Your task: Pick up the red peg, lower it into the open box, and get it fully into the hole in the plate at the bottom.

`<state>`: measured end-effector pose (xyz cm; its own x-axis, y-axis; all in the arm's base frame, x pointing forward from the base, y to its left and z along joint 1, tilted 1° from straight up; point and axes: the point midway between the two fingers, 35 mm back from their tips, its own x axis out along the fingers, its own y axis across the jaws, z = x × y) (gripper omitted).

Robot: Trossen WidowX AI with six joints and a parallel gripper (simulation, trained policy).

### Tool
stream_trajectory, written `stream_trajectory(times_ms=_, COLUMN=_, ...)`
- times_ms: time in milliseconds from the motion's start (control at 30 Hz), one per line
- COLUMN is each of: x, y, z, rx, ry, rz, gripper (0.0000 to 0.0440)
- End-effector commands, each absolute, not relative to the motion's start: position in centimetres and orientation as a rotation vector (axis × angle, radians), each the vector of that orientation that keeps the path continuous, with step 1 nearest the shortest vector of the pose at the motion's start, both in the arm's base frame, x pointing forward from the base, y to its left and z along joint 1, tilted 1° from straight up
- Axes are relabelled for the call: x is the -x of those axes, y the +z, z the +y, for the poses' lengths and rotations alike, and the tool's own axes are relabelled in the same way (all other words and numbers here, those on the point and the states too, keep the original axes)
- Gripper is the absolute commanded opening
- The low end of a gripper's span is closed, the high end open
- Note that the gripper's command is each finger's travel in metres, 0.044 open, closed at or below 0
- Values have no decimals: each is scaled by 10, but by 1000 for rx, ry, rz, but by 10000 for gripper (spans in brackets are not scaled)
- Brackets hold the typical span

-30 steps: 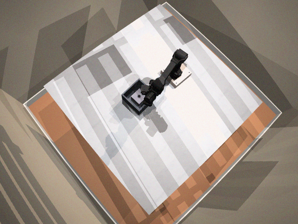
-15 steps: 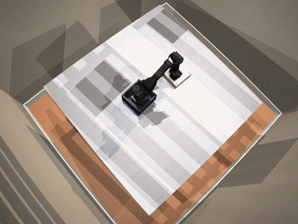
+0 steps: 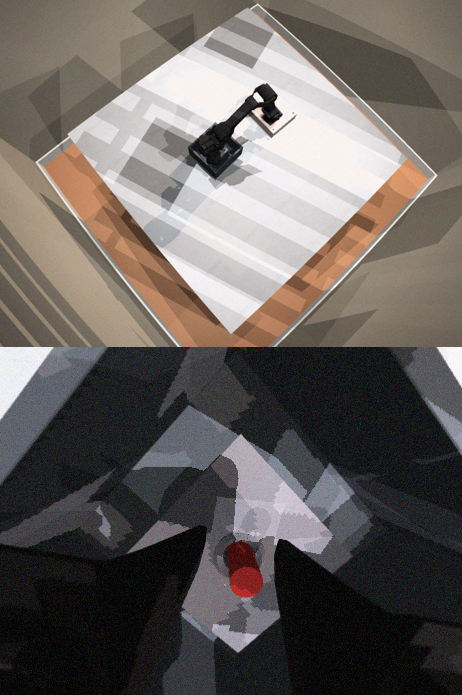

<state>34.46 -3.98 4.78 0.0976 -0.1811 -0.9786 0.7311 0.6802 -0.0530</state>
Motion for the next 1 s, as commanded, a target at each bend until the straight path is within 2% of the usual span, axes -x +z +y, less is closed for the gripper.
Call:
stream_trajectory(times_ms=0, x=-354, y=52, z=-40, rx=-533, ry=-700, rz=1316, gripper=238)
stream_trajectory(times_ms=267, x=-384, y=67, z=-40, rx=-586, ry=-650, rz=1334, gripper=440)
stream_trajectory(times_ms=667, x=-433, y=91, z=-25, rx=-651, ry=-515, rz=1280, gripper=440)
stream_trajectory(times_ms=967, x=-435, y=92, z=-24, rx=-653, ry=-509, rz=1276, gripper=440)
